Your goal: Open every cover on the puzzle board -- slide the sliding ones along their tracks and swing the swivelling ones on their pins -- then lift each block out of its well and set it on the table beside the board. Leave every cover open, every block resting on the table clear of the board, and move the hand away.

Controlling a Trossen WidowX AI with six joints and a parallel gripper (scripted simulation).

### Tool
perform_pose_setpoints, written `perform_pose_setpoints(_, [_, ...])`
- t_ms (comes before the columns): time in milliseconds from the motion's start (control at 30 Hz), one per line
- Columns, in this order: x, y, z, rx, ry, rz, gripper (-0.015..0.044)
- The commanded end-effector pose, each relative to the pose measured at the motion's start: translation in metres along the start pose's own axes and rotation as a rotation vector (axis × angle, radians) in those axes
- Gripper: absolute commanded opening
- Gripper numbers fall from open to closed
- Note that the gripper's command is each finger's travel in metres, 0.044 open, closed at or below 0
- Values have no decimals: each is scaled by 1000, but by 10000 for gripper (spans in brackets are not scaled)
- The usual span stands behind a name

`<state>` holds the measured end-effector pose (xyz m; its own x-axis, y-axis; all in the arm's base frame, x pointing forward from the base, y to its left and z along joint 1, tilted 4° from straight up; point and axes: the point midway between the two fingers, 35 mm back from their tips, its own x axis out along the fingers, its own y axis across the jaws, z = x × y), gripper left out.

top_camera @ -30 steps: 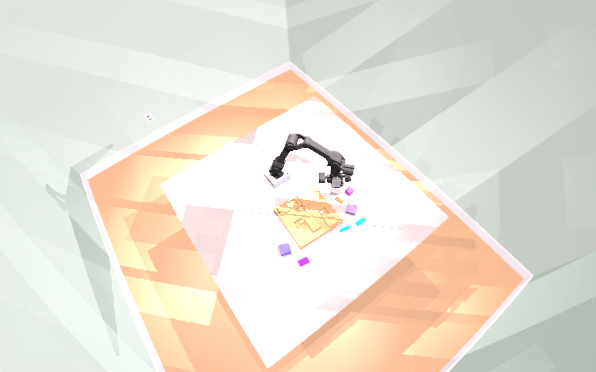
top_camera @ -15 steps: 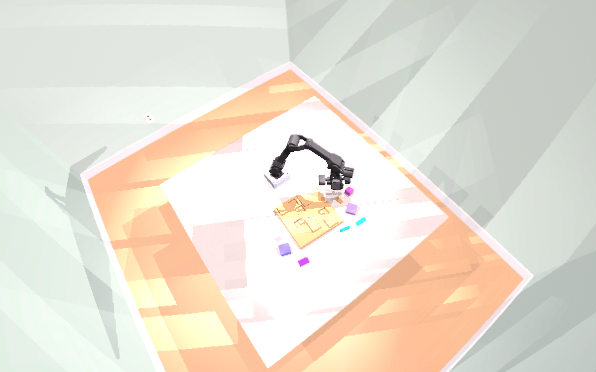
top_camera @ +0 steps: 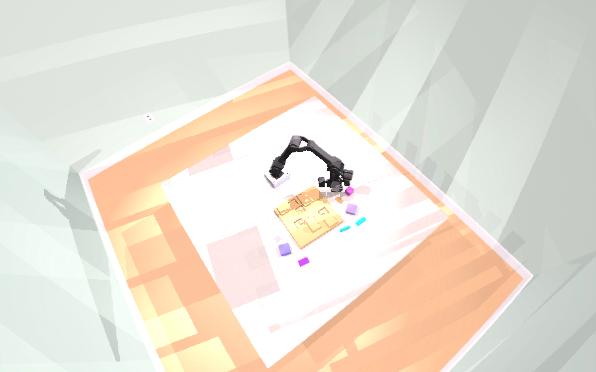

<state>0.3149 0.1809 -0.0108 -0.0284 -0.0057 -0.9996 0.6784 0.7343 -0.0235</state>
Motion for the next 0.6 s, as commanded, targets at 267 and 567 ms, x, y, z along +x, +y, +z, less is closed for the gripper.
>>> perform_pose_setpoints(267, [22, -6, -2, 5, 6, -11, 80])
perform_pose_setpoints(567, [20, -4, -1, 0, 2, -5, 159])
